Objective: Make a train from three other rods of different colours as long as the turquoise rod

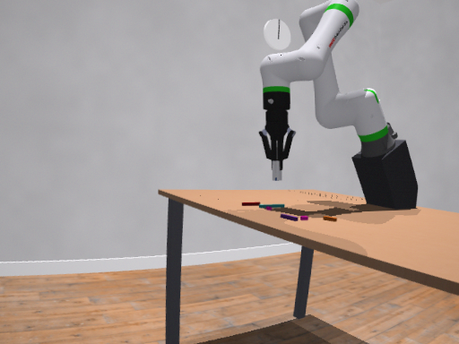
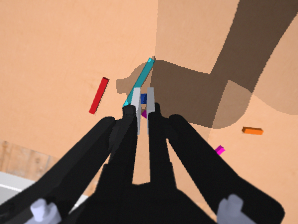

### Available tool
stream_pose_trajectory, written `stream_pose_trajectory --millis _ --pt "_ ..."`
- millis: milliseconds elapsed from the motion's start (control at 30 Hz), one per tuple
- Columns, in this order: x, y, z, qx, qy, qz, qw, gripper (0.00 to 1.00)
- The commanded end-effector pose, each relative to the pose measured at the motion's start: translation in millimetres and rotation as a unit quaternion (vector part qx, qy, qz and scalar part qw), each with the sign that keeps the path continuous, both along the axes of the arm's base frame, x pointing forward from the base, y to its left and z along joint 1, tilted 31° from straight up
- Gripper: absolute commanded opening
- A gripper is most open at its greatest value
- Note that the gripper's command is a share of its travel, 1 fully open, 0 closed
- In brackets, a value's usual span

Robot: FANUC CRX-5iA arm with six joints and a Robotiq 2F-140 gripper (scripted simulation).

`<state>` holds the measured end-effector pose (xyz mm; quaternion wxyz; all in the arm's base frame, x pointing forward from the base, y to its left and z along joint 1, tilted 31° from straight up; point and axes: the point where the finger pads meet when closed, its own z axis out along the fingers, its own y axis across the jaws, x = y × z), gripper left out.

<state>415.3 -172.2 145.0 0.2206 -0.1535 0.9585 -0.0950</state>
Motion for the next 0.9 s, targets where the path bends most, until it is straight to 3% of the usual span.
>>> stream_pose_trajectory --millis 0,167,233,300,500,867 --pt "2 41 -6 -0.008 0.004 -0.018 1.000 0.03" --pt "2 76 -11 -0.009 -0.001 -0.025 1.000 0.03" --pt "2 76 -11 -0.009 -0.001 -0.025 1.000 0.03" --pt "1 102 -14 -0.008 -0.010 -0.030 0.999 0.03" --pt "0 140 -16 -0.006 -0.028 -0.035 0.999 0.03" --pt "-1 143 -16 -0.005 -0.031 -0.035 0.999 0.03"
